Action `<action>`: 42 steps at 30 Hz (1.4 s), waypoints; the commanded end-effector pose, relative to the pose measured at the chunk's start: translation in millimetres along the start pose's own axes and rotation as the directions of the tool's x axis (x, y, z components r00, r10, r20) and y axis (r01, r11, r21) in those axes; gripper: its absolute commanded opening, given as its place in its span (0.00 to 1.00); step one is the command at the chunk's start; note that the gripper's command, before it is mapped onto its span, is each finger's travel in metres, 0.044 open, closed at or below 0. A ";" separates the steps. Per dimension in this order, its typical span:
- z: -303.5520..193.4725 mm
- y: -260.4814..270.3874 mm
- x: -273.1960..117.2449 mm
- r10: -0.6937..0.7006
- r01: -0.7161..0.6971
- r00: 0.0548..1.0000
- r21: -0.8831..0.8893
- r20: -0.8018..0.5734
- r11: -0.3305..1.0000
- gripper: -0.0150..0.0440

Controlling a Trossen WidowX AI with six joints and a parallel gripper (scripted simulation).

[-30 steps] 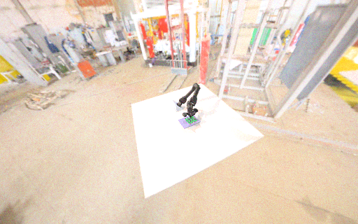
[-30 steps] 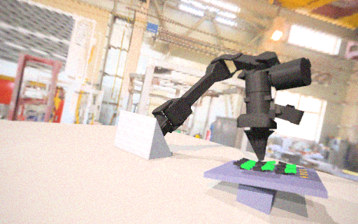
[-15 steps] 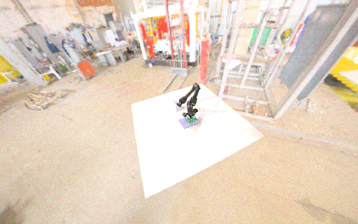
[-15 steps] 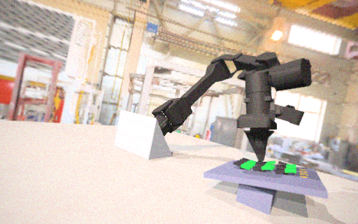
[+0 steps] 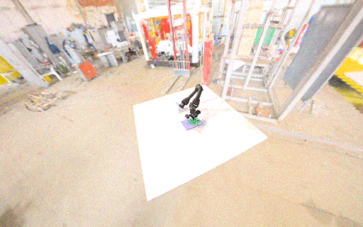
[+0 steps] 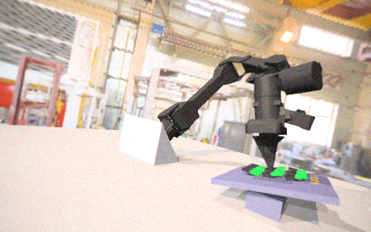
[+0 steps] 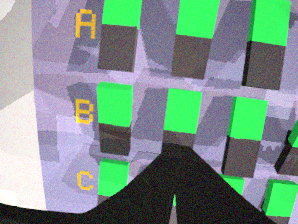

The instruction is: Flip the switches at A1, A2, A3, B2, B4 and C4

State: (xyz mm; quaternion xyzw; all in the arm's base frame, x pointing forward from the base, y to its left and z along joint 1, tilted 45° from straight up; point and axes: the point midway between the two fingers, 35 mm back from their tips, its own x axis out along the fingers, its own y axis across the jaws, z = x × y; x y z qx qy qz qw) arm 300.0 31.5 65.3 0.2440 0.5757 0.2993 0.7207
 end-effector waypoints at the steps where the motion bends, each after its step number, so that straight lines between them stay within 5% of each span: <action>1: 0.4 0.6 1.3 0.003 -0.003 1.000 0.002 0.001 1.000 0.25; 19: 0.3 0.7 3.7 0.003 -0.003 1.000 0.002 0.001 1.000 0.25; 27: 2.7 -0.1 -61.3 0.001 -0.001 1.000 0.003 -0.027 1.000 0.25; 42: 21.6 -56.7 -37.3 -0.001 0.001 0.999 0.000 -0.043 1.000 0.25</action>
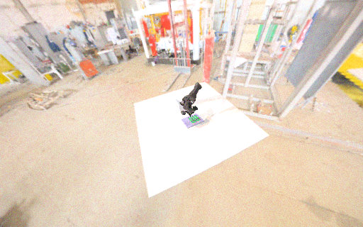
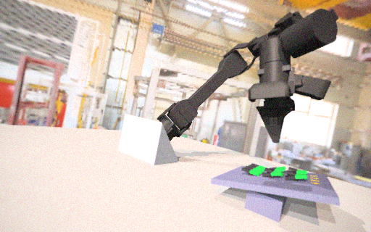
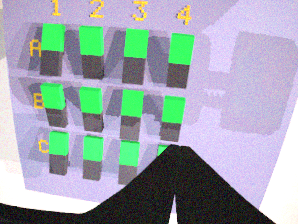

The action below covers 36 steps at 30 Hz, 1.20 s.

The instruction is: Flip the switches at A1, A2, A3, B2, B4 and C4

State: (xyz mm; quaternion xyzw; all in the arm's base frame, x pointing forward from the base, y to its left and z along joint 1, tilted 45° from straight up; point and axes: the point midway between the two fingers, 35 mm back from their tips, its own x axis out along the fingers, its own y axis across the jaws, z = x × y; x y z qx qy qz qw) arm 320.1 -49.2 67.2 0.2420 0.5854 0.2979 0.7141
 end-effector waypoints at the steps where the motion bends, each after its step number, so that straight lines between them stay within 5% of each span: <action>1: 1.4 2.1 26.5 0.004 -0.004 1.000 -0.008 -0.027 1.000 0.25; 36: 1.3 2.5 53.3 0.005 -0.005 1.000 -0.008 -0.028 1.000 0.25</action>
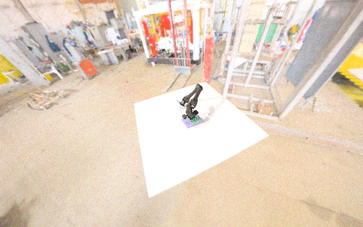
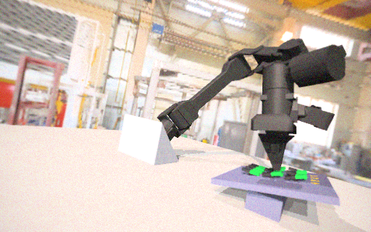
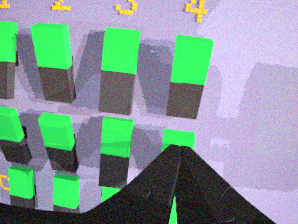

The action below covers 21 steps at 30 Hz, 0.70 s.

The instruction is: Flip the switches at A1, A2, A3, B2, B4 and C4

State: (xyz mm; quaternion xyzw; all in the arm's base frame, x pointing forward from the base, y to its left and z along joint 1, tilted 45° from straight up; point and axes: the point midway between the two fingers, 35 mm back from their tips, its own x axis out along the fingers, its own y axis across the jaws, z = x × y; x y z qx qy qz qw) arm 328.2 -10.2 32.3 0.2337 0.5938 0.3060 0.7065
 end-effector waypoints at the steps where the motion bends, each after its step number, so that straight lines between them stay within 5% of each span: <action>1: 0.3 0.4 0.4 0.003 -0.003 1.000 0.004 0.002 1.000 0.25; 21: 0.3 0.4 2.5 0.003 -0.003 1.000 0.004 0.002 1.000 0.25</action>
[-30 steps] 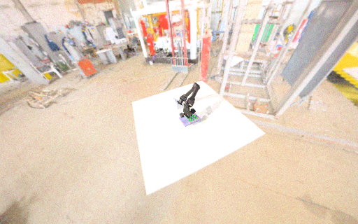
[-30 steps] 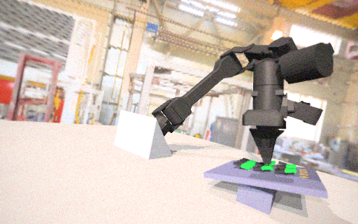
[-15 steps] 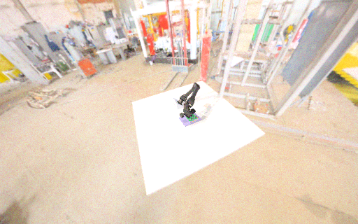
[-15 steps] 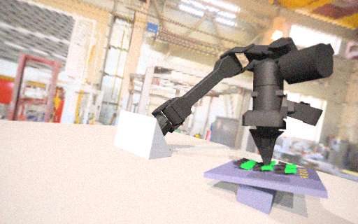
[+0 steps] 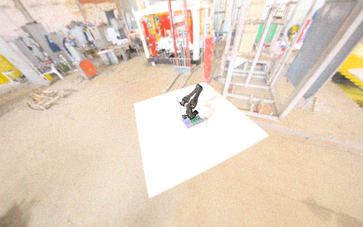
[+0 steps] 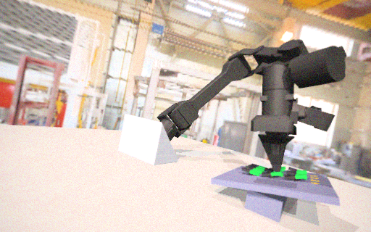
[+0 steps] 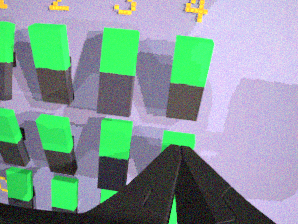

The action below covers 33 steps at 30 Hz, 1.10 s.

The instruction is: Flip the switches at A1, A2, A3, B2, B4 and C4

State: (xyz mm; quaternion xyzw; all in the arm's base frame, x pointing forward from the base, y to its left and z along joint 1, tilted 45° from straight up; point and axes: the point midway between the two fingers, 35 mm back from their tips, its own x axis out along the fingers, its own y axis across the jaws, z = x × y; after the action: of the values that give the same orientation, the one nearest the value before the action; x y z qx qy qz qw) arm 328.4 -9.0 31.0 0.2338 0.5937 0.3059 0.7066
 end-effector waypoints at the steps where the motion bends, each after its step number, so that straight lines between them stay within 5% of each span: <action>1: 0.2 0.5 0.9 0.003 -0.003 1.000 0.004 0.001 1.000 0.25; 33: 0.6 -0.7 -10.1 0.000 0.000 1.000 0.002 0.006 1.000 0.25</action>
State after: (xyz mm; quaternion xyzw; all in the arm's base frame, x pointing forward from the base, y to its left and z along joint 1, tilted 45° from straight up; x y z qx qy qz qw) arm 327.9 -6.4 30.0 0.2365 0.5952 0.3067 0.7041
